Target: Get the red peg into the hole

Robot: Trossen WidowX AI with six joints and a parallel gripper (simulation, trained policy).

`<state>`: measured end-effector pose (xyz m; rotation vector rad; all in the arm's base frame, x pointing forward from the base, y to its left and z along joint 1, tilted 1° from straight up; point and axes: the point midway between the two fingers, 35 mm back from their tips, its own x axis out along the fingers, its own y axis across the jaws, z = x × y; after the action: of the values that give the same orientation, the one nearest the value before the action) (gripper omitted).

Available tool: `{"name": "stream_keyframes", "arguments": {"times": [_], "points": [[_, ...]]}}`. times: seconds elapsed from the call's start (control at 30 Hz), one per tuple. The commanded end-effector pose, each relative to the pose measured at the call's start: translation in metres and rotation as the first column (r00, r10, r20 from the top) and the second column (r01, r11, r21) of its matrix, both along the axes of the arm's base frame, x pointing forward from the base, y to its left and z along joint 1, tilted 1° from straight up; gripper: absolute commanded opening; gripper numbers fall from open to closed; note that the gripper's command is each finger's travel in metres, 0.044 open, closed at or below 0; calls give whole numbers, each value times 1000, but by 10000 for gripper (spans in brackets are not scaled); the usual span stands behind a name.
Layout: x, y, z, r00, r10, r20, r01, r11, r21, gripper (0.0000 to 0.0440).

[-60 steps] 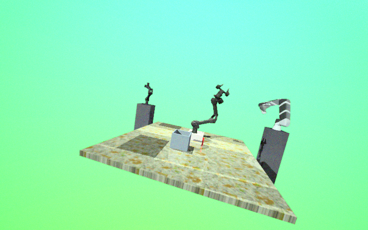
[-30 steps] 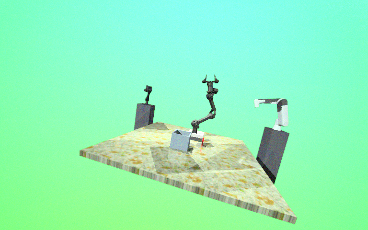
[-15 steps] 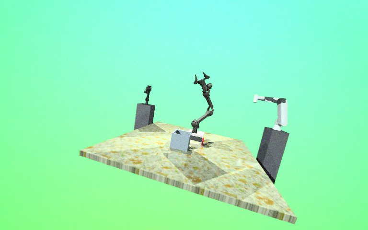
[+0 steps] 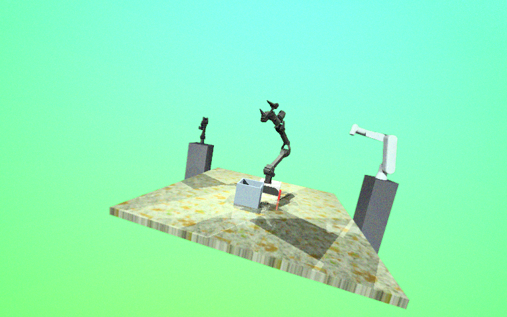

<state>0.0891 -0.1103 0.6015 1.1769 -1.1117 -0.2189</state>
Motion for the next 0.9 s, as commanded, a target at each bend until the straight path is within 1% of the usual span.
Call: {"name": "stream_keyframes", "arguments": {"times": [0.0, 0.17, 0.37, 0.63, 0.87], "points": [[22, -8, -14, 997, 71, -35, -69, 995, 76, 440], [53, -14, -37, 979, 190, -72, -173, 964, 200, 440], [87, -11, -68, 938, 332, -100, -280, 895, 349, 440], [128, 3, -110, 858, 501, -114, -374, 760, 532, 440], [156, 25, -147, 772, 626, -110, -405, 619, 673, 440]]}}
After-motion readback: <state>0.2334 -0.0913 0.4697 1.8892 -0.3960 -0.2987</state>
